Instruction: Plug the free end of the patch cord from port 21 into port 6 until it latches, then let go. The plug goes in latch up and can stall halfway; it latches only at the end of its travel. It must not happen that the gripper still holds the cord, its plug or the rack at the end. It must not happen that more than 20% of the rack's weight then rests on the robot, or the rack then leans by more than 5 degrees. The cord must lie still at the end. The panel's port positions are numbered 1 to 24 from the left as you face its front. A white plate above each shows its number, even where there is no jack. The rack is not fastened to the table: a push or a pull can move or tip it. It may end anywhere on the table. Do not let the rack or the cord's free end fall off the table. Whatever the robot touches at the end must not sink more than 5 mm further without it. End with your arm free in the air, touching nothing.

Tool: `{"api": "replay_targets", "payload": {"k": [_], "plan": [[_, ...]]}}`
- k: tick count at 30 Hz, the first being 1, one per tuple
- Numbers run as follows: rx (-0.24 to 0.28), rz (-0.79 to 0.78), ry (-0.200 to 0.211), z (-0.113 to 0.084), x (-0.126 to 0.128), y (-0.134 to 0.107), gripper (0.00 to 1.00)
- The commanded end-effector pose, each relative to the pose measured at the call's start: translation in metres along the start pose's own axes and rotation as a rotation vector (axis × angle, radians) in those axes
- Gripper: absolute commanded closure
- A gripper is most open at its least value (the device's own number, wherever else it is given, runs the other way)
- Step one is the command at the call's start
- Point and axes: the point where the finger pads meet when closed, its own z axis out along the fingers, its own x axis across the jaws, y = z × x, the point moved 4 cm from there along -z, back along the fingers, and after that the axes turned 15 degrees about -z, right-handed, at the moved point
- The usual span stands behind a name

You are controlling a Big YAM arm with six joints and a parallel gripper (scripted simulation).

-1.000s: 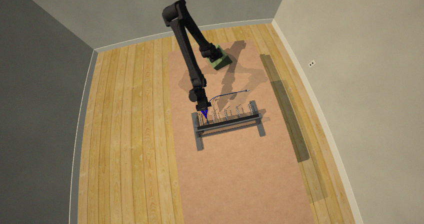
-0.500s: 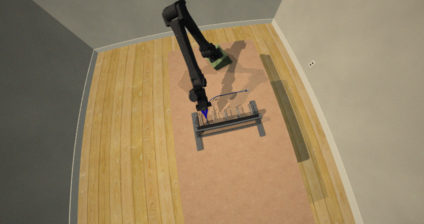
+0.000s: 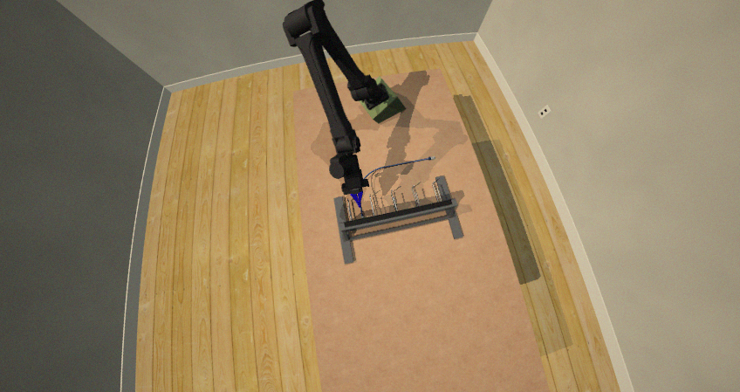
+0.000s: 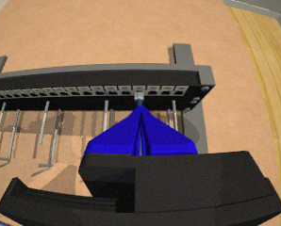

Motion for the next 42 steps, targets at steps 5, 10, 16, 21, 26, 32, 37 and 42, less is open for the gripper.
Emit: {"api": "replay_targets", "payload": {"k": [5, 10, 16, 21, 26, 32, 37, 42], "plan": [[-0.036, -0.012, -0.008, -0.022, -0.004, 0.018, 1.00], [-0.032, -0.012, -0.005, -0.047, -0.002, 0.015, 1.00], [-0.028, -0.011, -0.003, -0.091, -0.001, 0.012, 1.00], [-0.025, -0.011, -0.003, -0.122, -0.001, 0.010, 1.00], [-0.027, -0.010, -0.006, -0.135, -0.003, 0.011, 1.00], [-0.033, -0.010, -0.013, -0.146, -0.007, 0.014, 1.00], [-0.040, -0.014, -0.016, -0.144, -0.013, 0.022, 1.00], [-0.019, -0.038, 0.021, -0.135, -0.004, 0.027, 1.00]]}}
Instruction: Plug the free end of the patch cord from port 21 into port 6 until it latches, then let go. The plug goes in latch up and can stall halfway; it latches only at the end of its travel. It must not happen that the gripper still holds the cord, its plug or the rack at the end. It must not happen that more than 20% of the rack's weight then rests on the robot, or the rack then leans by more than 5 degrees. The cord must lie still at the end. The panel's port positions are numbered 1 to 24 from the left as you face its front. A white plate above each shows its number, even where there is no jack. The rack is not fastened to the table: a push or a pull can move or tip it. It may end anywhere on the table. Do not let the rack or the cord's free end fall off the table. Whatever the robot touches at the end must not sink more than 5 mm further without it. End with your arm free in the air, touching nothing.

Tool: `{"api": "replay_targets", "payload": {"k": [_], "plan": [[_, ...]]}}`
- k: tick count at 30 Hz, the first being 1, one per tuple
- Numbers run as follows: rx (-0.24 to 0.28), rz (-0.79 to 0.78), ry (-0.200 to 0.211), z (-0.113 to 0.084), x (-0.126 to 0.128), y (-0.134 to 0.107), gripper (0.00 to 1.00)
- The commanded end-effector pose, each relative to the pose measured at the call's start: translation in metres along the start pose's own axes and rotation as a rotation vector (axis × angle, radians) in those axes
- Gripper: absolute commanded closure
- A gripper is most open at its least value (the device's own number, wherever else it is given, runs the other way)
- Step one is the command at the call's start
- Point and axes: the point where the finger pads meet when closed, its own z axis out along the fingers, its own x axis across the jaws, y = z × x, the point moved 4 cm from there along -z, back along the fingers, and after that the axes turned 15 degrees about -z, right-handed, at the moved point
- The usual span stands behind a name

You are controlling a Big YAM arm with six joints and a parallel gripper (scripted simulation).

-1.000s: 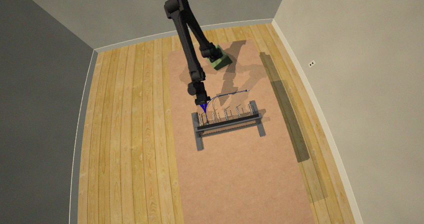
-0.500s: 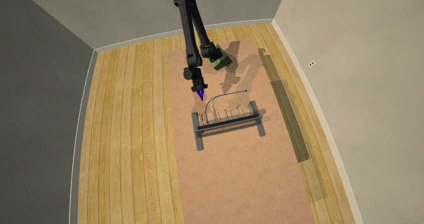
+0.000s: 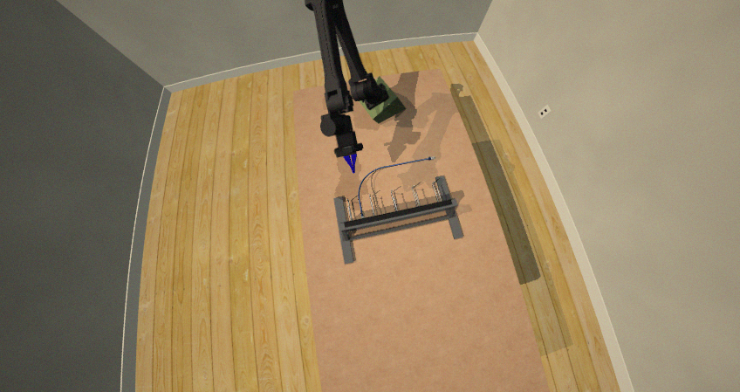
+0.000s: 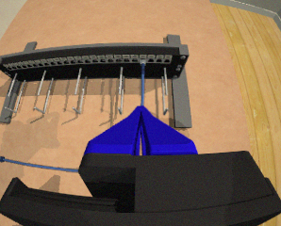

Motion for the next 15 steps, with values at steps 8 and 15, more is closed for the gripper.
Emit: {"api": "replay_targets", "payload": {"k": [8, 15], "plan": [[0.117, -0.231, 0.270, 0.051, 0.071, 0.043, 1.00], [0.209, -0.413, 0.435, 0.069, 0.136, 0.050, 1.00]]}}
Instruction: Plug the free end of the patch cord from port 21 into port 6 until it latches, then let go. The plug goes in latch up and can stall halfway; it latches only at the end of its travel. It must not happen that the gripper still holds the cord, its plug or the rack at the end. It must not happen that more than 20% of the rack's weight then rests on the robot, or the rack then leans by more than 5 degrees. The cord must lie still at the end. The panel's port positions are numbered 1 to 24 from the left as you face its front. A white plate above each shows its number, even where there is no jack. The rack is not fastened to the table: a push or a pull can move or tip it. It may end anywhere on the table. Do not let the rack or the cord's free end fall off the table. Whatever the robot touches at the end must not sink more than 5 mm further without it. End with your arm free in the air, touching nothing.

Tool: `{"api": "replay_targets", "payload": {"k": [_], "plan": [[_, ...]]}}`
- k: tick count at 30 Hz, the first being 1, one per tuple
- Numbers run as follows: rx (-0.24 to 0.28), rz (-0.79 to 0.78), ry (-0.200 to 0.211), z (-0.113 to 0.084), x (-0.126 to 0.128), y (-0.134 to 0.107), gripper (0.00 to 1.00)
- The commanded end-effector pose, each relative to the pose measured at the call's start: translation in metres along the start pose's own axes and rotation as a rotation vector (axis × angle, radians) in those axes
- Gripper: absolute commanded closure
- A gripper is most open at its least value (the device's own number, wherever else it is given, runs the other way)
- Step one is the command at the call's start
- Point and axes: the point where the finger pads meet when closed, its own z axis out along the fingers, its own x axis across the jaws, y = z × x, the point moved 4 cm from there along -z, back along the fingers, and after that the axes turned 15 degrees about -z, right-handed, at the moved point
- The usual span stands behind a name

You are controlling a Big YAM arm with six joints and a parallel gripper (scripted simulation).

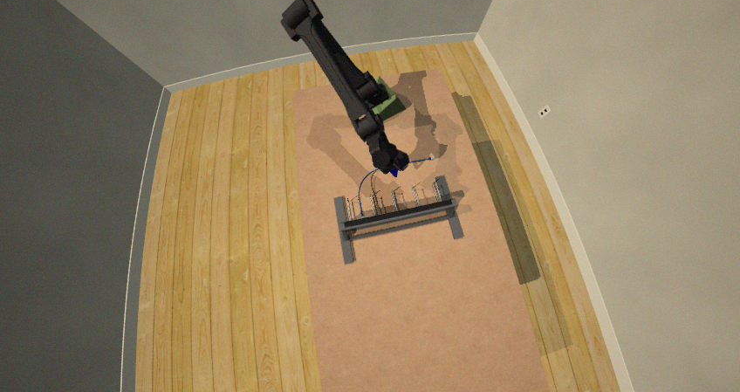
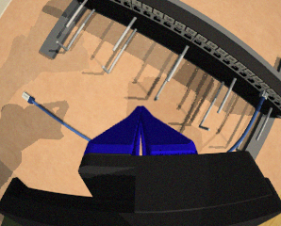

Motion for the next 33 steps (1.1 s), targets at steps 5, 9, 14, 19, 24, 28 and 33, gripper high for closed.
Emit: {"api": "replay_targets", "payload": {"k": [5, 9, 14, 19, 24, 28, 33], "plan": [[0.098, -0.279, 0.145, 0.027, 0.045, 0.052, 1.00], [0.167, -0.434, 0.225, 0.041, 0.084, 0.067, 1.00], [0.256, -0.645, 0.312, 0.055, 0.136, 0.081, 1.00], [0.325, -0.812, 0.366, 0.063, 0.176, 0.088, 1.00], [0.396, -0.991, 0.410, 0.069, 0.217, 0.092, 1.00], [0.420, -1.021, 0.426, 0.068, 0.224, 0.083, 1.00], [0.421, -1.006, 0.425, 0.067, 0.219, 0.078, 1.00]]}}
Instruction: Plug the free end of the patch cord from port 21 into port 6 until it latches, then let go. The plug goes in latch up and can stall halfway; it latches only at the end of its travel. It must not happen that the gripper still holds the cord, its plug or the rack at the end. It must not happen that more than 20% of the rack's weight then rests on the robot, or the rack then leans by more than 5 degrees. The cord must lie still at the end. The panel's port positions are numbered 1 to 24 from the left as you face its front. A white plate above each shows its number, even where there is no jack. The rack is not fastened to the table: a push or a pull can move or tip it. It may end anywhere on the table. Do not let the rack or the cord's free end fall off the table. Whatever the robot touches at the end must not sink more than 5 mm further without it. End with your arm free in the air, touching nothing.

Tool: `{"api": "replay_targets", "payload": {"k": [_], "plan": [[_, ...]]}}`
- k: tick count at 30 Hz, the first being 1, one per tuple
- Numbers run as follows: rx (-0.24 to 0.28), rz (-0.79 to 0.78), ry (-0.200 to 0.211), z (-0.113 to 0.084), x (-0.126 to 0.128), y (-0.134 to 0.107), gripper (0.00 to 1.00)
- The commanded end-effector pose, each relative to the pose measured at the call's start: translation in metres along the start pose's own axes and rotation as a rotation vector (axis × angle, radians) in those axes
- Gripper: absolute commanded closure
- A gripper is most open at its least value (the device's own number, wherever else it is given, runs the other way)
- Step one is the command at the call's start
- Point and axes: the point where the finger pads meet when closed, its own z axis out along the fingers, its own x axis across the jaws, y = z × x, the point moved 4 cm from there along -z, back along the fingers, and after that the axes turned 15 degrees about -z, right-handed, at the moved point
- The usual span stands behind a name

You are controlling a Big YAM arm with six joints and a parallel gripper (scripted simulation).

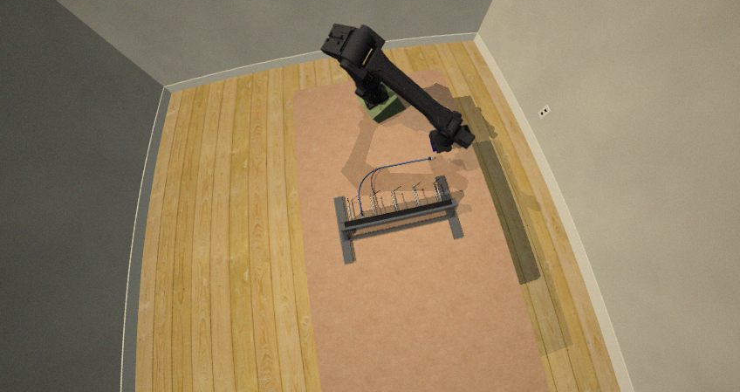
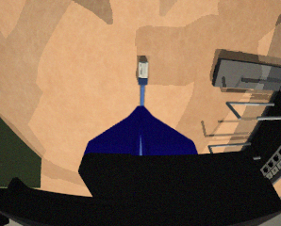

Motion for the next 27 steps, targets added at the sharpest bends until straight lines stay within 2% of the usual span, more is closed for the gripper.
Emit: {"api": "replay_targets", "payload": {"k": [1, 27], "plan": [[-0.011, 0.009, -0.020, -0.0090, -0.0092, -0.0069, 1.00], [-0.027, 0.039, -0.045, -0.0138, -0.0177, -0.0122, 1.00]]}}
